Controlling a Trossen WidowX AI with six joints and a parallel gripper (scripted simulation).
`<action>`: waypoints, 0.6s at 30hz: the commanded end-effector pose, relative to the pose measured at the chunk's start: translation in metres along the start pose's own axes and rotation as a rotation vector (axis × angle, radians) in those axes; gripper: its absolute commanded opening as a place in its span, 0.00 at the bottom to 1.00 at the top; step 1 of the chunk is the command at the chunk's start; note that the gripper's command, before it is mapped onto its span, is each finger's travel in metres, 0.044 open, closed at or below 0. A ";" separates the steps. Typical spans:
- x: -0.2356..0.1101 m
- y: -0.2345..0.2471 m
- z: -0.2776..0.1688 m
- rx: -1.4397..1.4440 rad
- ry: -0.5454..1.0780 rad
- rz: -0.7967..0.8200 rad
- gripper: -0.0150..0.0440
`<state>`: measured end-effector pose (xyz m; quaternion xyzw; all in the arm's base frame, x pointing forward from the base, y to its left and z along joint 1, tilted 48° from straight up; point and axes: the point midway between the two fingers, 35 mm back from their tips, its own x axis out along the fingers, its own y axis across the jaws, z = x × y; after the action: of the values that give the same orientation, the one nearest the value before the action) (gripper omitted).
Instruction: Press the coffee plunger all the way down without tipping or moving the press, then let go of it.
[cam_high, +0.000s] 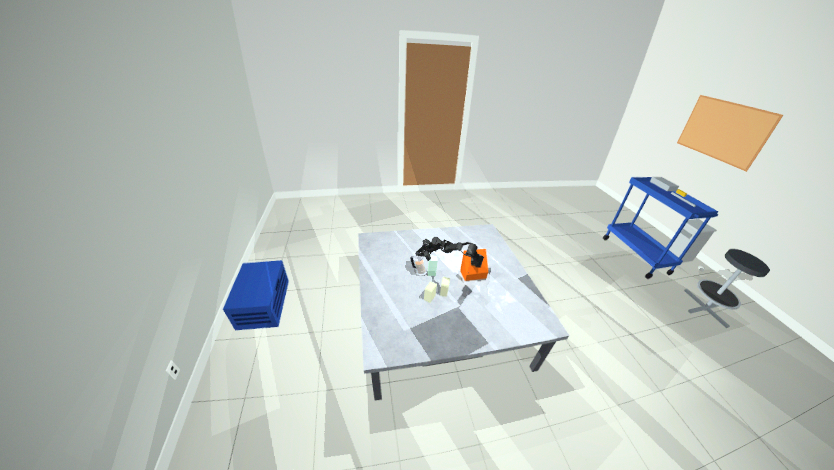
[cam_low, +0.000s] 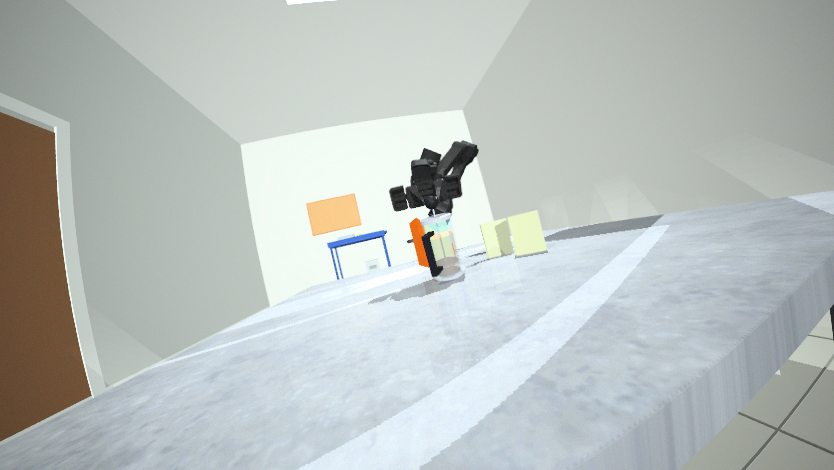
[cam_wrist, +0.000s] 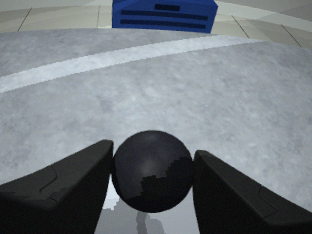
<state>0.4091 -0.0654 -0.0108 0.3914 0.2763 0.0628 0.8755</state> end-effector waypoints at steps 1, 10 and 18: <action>0.003 0.000 -0.007 0.011 0.022 0.004 0.46; 0.004 0.000 -0.006 0.011 0.022 0.004 0.46; 0.005 0.000 -0.005 0.011 0.022 0.004 0.46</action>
<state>0.4116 -0.0652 -0.0117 0.3920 0.2772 0.0636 0.8749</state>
